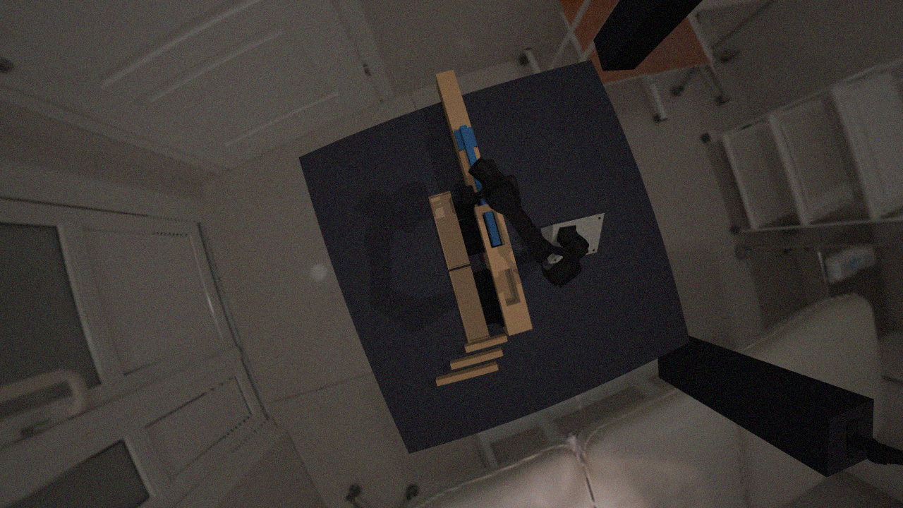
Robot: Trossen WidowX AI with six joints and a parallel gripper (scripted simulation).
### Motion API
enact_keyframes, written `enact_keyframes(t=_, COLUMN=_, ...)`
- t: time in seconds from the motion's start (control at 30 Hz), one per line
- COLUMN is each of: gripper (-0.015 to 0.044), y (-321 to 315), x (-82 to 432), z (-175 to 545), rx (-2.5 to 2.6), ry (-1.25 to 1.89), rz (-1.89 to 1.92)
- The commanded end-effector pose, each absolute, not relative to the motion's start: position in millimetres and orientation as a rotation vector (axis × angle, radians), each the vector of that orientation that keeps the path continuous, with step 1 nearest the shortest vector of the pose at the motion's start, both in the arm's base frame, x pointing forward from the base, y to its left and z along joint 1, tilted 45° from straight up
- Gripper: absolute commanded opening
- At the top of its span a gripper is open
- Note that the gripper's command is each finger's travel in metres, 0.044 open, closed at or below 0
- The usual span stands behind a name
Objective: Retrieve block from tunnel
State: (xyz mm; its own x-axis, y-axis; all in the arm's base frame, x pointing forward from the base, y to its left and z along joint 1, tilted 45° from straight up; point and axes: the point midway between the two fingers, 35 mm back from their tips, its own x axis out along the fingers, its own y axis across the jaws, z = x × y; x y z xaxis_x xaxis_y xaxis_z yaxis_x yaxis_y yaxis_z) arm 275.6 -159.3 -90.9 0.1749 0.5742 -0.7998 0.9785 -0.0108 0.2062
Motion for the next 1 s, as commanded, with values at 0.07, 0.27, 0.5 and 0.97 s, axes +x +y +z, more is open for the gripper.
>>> enact_keyframes(t=0.07, gripper=0.044, y=-156, x=276, z=-98, rx=1.686, ry=1.493, rz=-0.677)
enact_keyframes(t=0.27, gripper=0.044, y=-149, x=275, z=-105, rx=1.687, ry=1.493, rz=-0.677)
enact_keyframes(t=0.5, gripper=0.044, y=-141, x=275, z=-113, rx=1.687, ry=1.494, rz=-0.676)
enact_keyframes(t=0.97, gripper=0.0204, y=-139, x=275, z=-115, rx=1.678, ry=1.494, rz=-0.673)
